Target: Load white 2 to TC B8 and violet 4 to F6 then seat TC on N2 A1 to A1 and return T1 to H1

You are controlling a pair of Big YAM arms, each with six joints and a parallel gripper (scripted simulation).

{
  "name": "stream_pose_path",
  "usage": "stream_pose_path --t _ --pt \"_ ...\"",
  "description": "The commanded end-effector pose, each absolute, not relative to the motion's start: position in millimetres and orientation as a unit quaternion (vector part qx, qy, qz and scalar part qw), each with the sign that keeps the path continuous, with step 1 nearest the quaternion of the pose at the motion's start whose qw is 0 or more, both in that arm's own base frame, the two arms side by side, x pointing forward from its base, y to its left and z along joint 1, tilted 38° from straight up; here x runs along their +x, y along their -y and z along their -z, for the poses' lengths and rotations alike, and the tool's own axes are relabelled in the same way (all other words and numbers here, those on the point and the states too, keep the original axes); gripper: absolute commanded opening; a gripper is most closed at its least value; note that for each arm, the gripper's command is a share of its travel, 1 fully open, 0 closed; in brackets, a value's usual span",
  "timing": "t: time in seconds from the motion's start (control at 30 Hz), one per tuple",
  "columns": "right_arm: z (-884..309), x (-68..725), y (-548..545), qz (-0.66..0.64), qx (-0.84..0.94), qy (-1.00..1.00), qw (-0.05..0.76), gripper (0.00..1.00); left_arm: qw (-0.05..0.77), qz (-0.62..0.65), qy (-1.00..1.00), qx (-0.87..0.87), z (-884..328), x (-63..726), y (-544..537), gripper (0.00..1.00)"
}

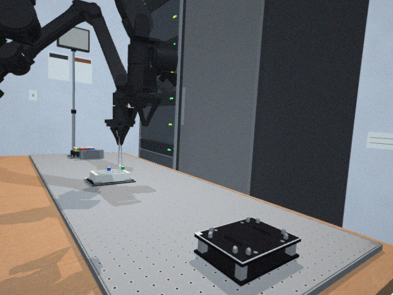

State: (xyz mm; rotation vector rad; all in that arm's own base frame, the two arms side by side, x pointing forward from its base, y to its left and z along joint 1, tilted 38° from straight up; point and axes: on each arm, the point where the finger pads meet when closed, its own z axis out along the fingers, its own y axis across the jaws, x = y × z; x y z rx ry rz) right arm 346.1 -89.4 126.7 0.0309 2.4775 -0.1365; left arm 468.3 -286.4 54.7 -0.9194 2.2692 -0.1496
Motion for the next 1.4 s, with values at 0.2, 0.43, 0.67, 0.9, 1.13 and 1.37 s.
stream_pose_path --t 0.2,0.43,0.67,0.9,1.13,1.37 --pt "-136 351 91 0.055 0.013 -0.942 0.332 1.00 0.341 0.072 -0.870 -0.348 -78 459 303 0.11" --pt "-136 351 91 0.055 0.013 -0.942 0.332 1.00 0.343 0.076 -0.869 -0.349 -85 461 307 0.11" --pt "-136 351 91 0.055 0.013 -0.942 0.332 1.00 0.343 0.077 -0.869 -0.348 -91 460 309 0.11" --pt "-136 351 91 0.055 0.013 -0.942 0.332 1.00 0.342 0.073 -0.871 -0.346 -91 456 308 0.11" --pt "-136 351 91 0.055 0.013 -0.942 0.332 1.00 0.342 0.076 -0.869 -0.348 -97 455 310 0.11" --pt "-136 351 91 0.055 0.013 -0.942 0.332 1.00 0.342 0.076 -0.869 -0.348 -102 453 312 0.11"
